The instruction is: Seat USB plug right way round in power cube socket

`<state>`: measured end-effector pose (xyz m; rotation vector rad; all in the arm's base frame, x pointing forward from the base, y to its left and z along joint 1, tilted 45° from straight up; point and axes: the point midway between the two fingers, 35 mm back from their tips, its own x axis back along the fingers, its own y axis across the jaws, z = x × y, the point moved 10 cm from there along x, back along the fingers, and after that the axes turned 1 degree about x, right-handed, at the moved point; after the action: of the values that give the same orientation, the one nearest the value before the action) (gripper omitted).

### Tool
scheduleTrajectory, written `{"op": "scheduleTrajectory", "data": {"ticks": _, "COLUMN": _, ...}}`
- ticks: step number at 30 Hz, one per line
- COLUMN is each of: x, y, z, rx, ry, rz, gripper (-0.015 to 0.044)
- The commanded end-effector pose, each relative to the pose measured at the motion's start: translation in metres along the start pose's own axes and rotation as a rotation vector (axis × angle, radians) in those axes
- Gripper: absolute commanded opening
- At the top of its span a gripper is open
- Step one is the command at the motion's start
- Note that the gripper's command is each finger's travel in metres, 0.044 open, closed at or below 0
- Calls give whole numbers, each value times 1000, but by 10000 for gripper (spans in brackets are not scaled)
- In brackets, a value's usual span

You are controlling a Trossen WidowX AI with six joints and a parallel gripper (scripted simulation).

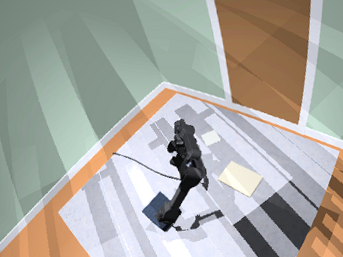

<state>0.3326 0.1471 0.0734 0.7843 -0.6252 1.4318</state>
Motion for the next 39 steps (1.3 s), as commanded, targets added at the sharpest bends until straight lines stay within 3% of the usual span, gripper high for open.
{"op": "scheduleTrajectory", "data": {"ticks": 1, "x": 0, "y": 0, "z": 0, "rx": 2, "ry": -2, "rz": 1, "gripper": 0}}
{"op": "scheduleTrajectory", "data": {"ticks": 39, "x": -5, "y": 0, "z": 1, "rx": 2, "ry": -2, "rz": 1, "gripper": 0}}
